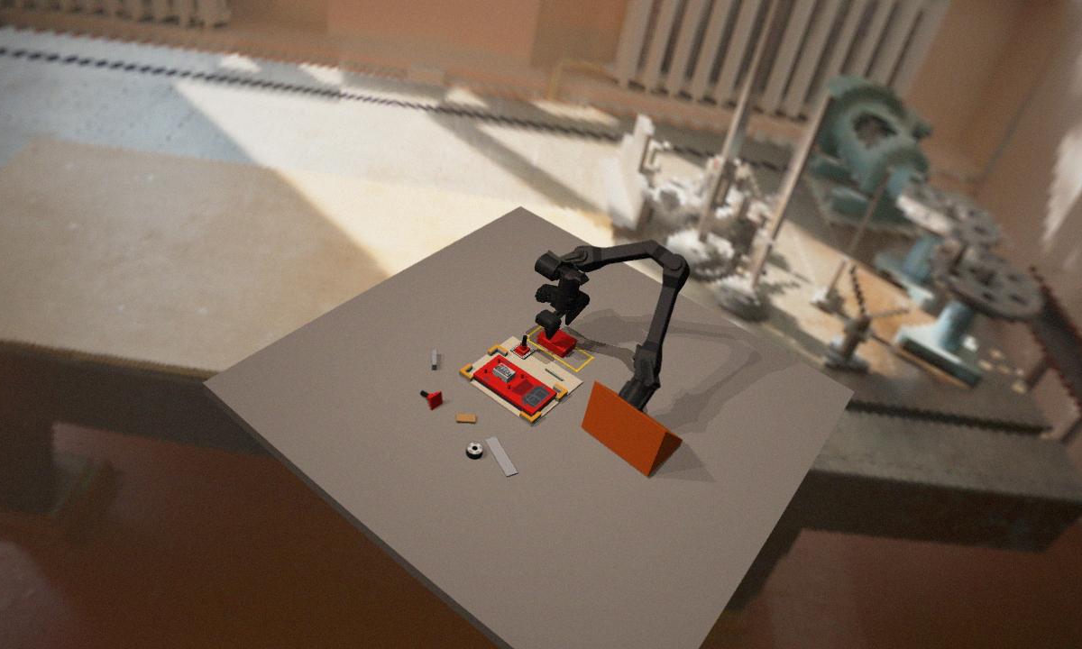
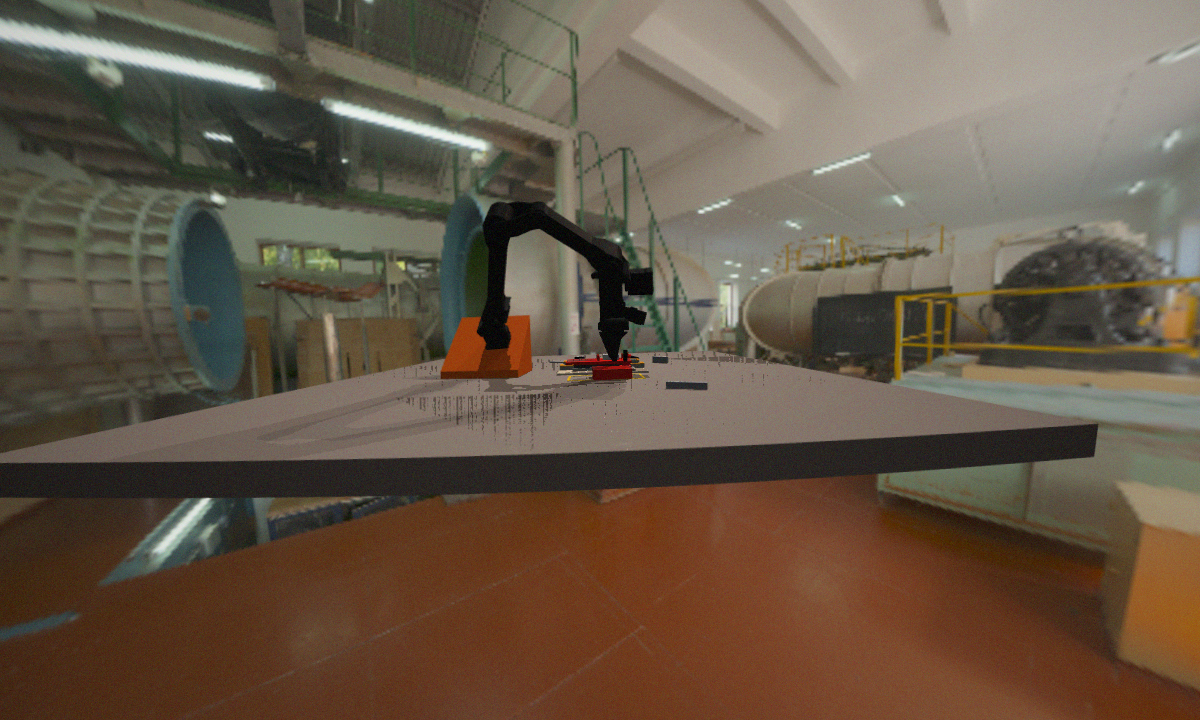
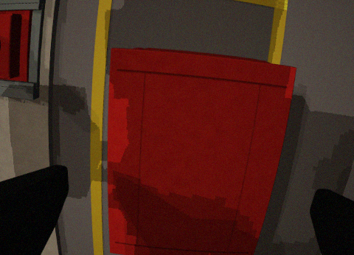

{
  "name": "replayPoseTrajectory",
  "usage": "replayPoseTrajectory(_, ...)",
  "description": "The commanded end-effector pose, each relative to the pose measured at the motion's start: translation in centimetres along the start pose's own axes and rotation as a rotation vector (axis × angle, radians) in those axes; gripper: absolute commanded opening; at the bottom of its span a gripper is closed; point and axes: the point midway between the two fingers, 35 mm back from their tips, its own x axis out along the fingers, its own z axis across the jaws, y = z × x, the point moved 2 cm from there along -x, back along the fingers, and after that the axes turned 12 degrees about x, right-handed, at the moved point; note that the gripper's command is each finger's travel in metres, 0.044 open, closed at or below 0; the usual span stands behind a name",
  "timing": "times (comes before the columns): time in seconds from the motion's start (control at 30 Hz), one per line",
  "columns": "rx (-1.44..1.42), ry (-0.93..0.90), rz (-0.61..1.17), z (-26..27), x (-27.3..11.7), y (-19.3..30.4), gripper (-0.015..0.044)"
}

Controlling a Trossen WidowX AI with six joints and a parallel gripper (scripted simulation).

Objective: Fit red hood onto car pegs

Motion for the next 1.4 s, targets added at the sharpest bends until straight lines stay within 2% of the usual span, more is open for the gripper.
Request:
replayPoseTrajectory(0.0, -0.007, 0.005, 0.004, 0.0, 0.5, 0.2, 0.0440)
replayPoseTrajectory(1.37, -0.007, 0.007, 0.004, -0.1, 2.8, 0.3, 0.0440)
